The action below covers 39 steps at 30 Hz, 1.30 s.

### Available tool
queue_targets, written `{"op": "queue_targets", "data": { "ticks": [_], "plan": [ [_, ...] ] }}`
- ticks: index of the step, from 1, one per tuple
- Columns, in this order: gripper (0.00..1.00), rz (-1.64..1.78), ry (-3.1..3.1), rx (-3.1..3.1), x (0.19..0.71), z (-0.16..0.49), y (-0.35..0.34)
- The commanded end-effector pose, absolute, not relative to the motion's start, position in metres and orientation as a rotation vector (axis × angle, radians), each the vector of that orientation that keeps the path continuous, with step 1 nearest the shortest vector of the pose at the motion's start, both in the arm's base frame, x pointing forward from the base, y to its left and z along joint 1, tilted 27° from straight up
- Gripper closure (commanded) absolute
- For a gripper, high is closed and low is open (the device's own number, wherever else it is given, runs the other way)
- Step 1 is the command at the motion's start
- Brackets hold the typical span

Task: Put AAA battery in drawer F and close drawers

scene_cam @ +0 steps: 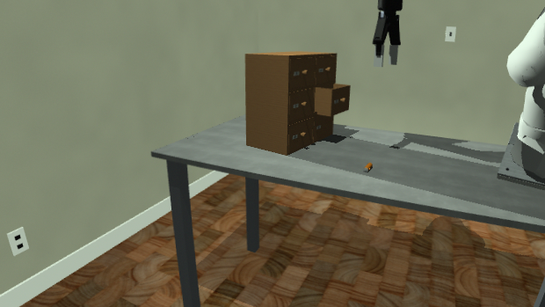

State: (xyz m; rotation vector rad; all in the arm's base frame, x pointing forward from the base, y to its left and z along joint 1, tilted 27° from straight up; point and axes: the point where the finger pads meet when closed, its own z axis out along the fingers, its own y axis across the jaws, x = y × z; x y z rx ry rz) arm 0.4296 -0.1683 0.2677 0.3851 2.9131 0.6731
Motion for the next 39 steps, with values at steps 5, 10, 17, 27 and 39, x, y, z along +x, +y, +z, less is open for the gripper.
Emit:
{"op": "queue_targets", "data": {
  "ticks": [5,10,17,27,39],
  "plan": [
    [0.00,0.678,2.919,0.397,0.428,0.267,-0.168],
    [0.00,0.674,2.913,0.390,0.430,0.268,-0.168],
    [0.00,0.674,2.914,0.390,0.425,0.266,-0.168],
    [0.00,0.676,2.916,0.394,0.379,0.255,-0.163],
    [0.00,0.678,2.918,0.397,0.339,0.244,-0.159]
  ]
}}
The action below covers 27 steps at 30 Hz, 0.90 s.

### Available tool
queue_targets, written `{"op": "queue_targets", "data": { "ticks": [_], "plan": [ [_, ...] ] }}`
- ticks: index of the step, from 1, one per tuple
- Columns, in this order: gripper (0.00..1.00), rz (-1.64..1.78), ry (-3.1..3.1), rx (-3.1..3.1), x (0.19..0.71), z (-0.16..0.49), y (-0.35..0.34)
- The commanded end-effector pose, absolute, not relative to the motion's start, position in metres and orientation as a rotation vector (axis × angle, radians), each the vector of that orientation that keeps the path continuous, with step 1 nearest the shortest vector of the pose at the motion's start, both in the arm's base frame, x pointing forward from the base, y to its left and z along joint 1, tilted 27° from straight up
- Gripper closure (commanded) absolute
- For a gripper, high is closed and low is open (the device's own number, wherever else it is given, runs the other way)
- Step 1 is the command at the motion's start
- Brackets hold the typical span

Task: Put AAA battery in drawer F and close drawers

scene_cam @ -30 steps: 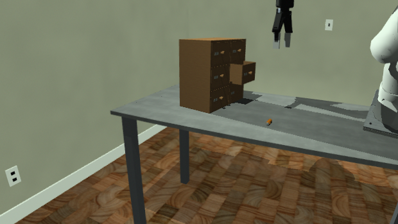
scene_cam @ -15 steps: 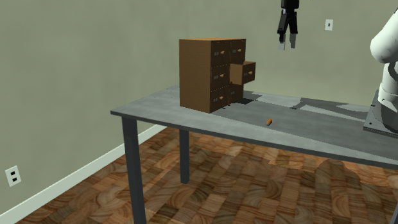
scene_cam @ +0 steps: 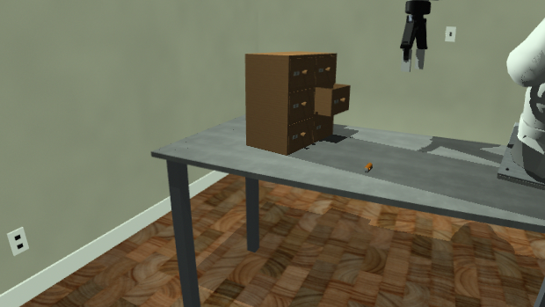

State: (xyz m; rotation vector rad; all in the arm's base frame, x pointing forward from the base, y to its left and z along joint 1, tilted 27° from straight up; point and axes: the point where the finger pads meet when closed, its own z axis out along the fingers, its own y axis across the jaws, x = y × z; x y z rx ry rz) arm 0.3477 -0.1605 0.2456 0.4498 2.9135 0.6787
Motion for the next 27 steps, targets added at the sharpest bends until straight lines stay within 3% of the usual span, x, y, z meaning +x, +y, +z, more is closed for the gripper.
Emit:
{"op": "queue_targets", "data": {
  "ticks": [1,27],
  "plan": [
    [0.00,0.678,2.919,0.397,0.338,0.244,-0.159],
    [0.00,0.593,2.711,0.441,0.362,0.226,-0.156]
  ]
}}
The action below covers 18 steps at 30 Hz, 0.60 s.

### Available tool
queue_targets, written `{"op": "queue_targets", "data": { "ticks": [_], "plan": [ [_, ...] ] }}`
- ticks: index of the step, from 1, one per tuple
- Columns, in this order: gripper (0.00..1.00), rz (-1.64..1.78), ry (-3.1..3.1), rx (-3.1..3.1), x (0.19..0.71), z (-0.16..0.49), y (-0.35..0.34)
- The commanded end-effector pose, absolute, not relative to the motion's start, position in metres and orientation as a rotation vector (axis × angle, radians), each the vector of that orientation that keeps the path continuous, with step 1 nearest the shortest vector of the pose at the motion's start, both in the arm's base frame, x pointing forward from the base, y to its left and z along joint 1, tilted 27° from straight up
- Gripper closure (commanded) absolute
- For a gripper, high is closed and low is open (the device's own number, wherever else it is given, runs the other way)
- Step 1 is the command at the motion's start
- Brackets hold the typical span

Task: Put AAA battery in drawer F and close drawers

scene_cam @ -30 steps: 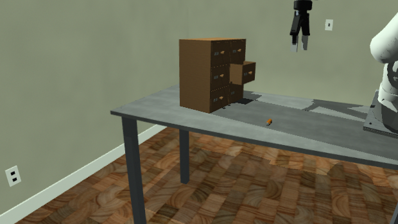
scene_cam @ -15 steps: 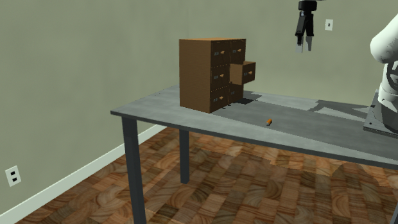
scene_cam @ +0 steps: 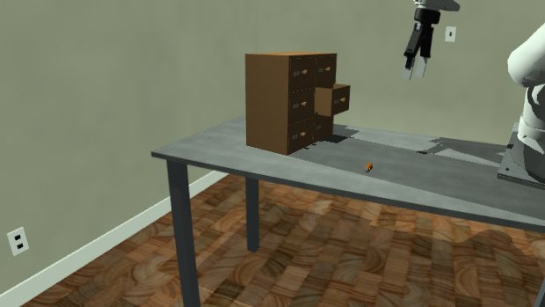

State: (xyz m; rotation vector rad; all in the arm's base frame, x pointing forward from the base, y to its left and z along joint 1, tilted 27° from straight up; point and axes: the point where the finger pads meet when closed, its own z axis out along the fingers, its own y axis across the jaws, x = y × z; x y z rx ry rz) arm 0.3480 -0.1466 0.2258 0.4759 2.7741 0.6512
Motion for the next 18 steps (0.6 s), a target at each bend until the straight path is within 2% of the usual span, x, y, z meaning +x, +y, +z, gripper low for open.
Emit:
{"op": "queue_targets", "data": {
  "ticks": [1,18],
  "plan": [
    [0.00,0.582,2.683,0.447,0.365,0.224,-0.156],
    [0.00,0.417,2.237,0.510,0.416,0.187,-0.150]
  ]
}}
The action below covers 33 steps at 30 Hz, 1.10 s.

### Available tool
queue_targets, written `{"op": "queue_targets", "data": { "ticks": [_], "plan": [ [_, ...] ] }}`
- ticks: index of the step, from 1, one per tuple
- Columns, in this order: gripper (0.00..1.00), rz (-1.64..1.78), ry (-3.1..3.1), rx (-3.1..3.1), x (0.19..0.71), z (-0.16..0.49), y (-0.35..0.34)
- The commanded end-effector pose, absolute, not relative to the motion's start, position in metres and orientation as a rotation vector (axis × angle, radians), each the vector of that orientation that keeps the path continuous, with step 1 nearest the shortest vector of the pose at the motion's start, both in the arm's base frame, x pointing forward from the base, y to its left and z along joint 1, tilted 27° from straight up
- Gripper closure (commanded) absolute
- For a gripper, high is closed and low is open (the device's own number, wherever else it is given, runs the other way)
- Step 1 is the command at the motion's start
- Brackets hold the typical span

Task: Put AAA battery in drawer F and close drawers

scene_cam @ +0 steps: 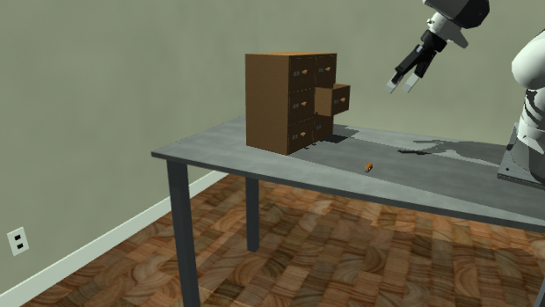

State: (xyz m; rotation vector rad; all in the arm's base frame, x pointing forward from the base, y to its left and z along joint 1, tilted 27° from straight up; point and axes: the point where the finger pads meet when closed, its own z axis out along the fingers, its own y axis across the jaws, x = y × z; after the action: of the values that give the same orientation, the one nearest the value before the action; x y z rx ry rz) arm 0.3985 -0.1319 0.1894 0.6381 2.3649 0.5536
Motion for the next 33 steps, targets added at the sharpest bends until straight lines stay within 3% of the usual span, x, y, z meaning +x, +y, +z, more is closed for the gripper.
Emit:
{"op": "queue_targets", "data": {
  "ticks": [1,30,31,33],
  "plan": [
    [0.00,0.409,2.218,0.512,0.418,0.185,-0.150],
    [0.00,0.306,1.919,0.538,0.452,0.160,-0.146],
    [1.00,0.306,1.919,0.538,0.452,0.160,-0.146],
    [1.00,0.306,1.919,0.538,0.452,0.160,-0.146]
  ]
}}
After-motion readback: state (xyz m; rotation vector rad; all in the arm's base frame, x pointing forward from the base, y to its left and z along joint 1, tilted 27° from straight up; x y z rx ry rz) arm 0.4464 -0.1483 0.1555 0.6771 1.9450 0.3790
